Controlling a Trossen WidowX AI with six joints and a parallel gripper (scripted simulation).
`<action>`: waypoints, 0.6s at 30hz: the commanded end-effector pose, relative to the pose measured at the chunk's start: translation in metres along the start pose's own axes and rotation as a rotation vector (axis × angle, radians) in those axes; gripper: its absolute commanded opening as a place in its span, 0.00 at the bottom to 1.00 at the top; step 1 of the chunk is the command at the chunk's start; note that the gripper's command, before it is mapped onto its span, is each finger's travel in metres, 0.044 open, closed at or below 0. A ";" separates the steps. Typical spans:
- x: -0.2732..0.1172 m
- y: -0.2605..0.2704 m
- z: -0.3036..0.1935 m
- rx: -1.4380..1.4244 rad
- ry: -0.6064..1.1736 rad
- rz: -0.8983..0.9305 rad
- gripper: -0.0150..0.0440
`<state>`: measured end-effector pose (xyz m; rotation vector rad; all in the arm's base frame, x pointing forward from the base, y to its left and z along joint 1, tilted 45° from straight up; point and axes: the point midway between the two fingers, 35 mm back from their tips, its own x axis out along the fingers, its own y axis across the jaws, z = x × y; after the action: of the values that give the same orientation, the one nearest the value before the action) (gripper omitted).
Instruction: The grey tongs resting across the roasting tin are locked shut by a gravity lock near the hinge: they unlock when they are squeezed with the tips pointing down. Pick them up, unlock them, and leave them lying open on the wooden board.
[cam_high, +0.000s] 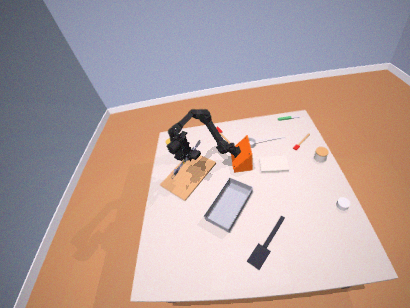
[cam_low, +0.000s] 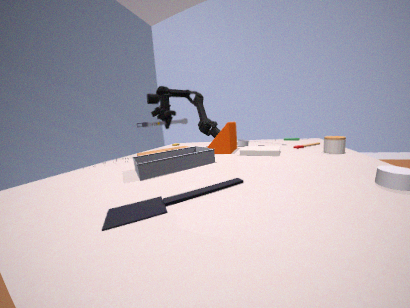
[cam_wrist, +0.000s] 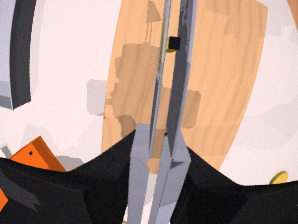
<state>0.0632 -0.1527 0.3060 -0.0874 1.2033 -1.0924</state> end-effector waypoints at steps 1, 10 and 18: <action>0.001 0.001 0.001 0.005 0.012 0.005 0.00; 0.011 0.003 0.004 0.016 0.018 0.007 0.00; 0.023 0.005 0.005 0.028 0.023 0.008 0.00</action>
<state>0.0678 -0.1648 0.2938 -0.0513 1.2050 -1.1099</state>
